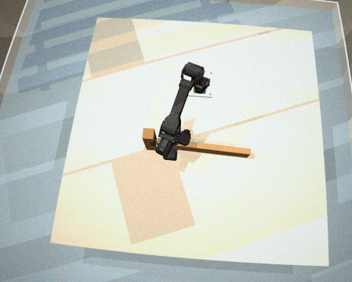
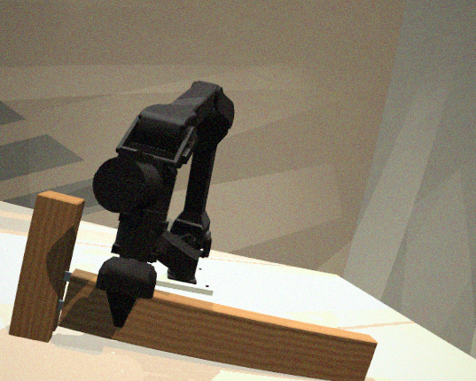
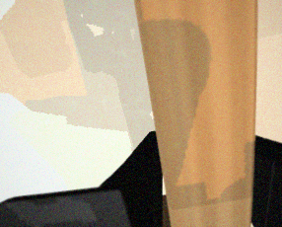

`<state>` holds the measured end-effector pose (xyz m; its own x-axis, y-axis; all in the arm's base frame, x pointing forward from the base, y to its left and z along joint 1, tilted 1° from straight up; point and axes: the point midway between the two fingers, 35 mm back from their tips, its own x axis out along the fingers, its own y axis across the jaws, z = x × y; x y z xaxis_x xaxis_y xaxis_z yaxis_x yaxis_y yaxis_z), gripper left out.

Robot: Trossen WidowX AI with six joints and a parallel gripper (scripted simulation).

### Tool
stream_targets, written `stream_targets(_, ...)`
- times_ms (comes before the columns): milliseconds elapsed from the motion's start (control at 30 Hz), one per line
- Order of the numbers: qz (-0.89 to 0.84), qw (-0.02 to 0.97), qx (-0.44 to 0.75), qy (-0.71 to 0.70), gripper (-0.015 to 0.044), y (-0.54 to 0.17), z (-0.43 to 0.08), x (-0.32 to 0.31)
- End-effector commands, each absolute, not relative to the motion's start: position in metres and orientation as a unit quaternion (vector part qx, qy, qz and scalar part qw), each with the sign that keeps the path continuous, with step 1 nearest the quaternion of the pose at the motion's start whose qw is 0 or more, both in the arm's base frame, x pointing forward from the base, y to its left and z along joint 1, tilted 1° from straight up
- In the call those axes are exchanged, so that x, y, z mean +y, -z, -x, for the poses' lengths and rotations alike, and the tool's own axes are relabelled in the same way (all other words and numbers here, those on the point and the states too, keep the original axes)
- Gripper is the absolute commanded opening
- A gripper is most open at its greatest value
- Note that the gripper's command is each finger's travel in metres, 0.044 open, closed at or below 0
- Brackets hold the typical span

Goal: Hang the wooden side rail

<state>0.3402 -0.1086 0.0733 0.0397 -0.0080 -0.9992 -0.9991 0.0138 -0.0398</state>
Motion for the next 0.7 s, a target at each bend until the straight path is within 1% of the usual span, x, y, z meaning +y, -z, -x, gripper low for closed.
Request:
stream_targets(0,0.512,0.511,0.495,-0.482,0.0,-0.076,-0.3416,-0.1104)
stream_targets(667,0.512,0.511,0.495,-0.482,0.0,-0.0775,-0.3432,-0.112)
